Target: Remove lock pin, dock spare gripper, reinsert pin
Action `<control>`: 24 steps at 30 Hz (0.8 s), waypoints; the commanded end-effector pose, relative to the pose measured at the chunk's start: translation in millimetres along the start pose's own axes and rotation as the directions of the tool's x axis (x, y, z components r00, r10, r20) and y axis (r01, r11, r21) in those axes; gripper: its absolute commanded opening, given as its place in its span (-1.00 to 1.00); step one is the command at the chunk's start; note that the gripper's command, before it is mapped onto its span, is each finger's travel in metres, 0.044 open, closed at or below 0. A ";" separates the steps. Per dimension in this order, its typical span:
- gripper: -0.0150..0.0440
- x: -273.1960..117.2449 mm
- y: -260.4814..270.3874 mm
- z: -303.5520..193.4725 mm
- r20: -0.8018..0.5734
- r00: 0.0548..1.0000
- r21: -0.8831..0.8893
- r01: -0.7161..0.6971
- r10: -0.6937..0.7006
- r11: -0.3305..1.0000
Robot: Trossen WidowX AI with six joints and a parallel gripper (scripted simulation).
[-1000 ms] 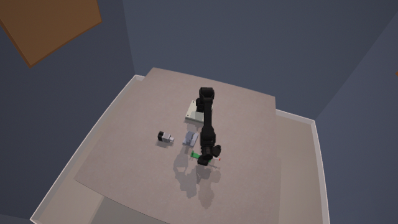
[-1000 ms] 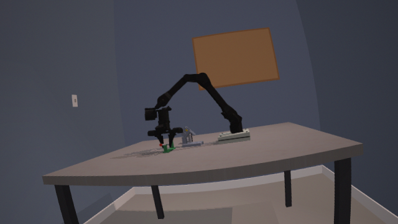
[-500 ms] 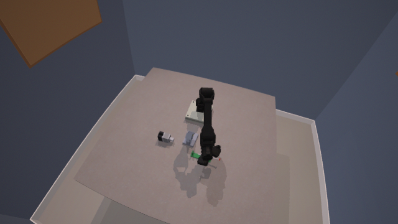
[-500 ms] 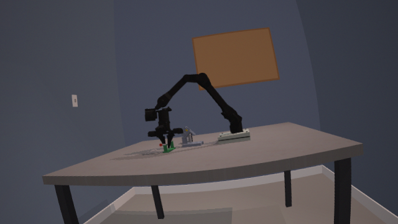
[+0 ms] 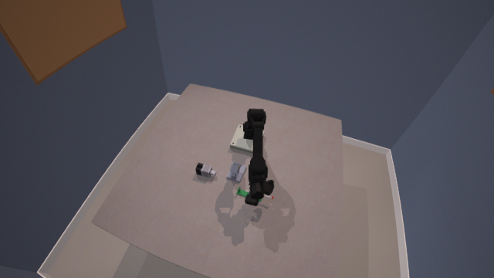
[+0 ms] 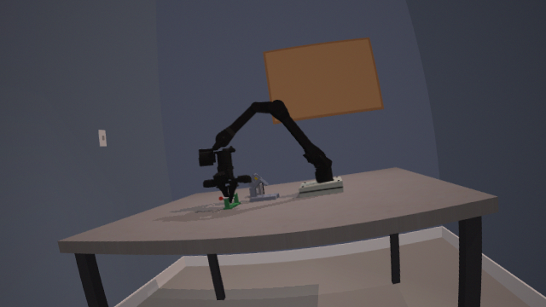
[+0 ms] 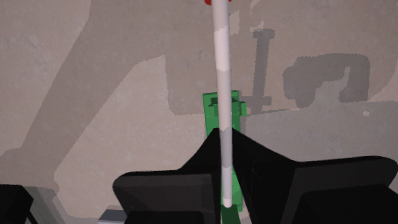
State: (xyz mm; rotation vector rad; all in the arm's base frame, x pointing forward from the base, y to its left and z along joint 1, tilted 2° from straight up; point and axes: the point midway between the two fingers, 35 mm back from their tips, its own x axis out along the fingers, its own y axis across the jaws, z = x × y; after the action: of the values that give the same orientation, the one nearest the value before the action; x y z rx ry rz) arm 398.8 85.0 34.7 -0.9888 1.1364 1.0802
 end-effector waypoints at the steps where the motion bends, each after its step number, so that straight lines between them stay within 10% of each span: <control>1: -0.49 -8.8 -0.9 1.4 0.002 1.000 -0.002 0.007 -0.007 1.000; 24: -0.49 -23.3 5.0 1.2 -0.014 0.999 0.005 -0.036 0.036 0.999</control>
State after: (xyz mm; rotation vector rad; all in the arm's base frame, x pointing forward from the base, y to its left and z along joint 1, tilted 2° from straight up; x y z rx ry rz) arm 392.1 83.9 58.1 -0.9766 1.1720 1.1003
